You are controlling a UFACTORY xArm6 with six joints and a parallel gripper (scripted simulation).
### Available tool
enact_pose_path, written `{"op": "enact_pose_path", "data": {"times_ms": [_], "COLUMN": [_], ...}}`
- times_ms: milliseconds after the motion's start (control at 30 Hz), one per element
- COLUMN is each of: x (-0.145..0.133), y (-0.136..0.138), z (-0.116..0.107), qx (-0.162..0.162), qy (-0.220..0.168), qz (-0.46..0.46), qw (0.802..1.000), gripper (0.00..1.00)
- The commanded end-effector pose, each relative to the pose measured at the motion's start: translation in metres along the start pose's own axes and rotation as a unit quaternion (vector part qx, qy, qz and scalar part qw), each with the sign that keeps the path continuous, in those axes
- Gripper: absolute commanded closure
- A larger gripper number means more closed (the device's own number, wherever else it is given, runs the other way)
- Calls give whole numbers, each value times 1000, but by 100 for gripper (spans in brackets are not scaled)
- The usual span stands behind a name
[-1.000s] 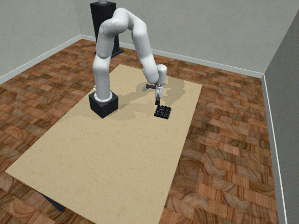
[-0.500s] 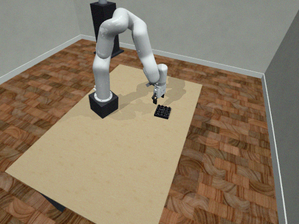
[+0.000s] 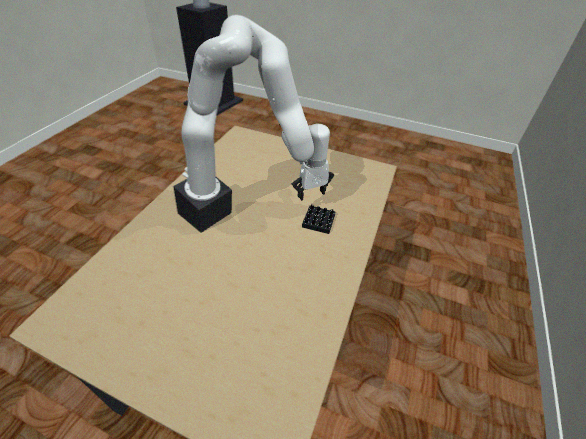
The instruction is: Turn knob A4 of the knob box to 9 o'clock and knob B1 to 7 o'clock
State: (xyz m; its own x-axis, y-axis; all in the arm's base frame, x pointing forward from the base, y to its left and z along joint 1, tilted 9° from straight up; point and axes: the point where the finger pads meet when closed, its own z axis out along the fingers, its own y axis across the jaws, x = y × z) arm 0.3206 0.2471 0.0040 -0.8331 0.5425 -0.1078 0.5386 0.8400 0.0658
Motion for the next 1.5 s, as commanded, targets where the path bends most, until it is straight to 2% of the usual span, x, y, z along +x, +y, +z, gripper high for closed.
{"op": "enact_pose_path", "data": {"times_ms": [0, 167, 233, 400, 600, 733, 1133, 1167, 1467], "x": [0, 1, 1, 2, 2, 3, 3, 3, 3], "y": [3, 5, 5, 6, 8, 8, 9, 9, 9], "z": [-2, -3, -3, -3, -4, -4, -5, -5, -5], "qx": [-1, -2, -2, -4, -4, -5, -5, -5, -5], "qy": [-13, -13, -13, -12, -11, -11, -11, -11, -11], "qz": [77, 169, 169, 260, 328, 352, 367, 367, 367], "qw": [997, 985, 985, 966, 945, 936, 930, 930, 930], "gripper": [0, 0, 0, 0, 0, 0, 0, 81, 81]}}
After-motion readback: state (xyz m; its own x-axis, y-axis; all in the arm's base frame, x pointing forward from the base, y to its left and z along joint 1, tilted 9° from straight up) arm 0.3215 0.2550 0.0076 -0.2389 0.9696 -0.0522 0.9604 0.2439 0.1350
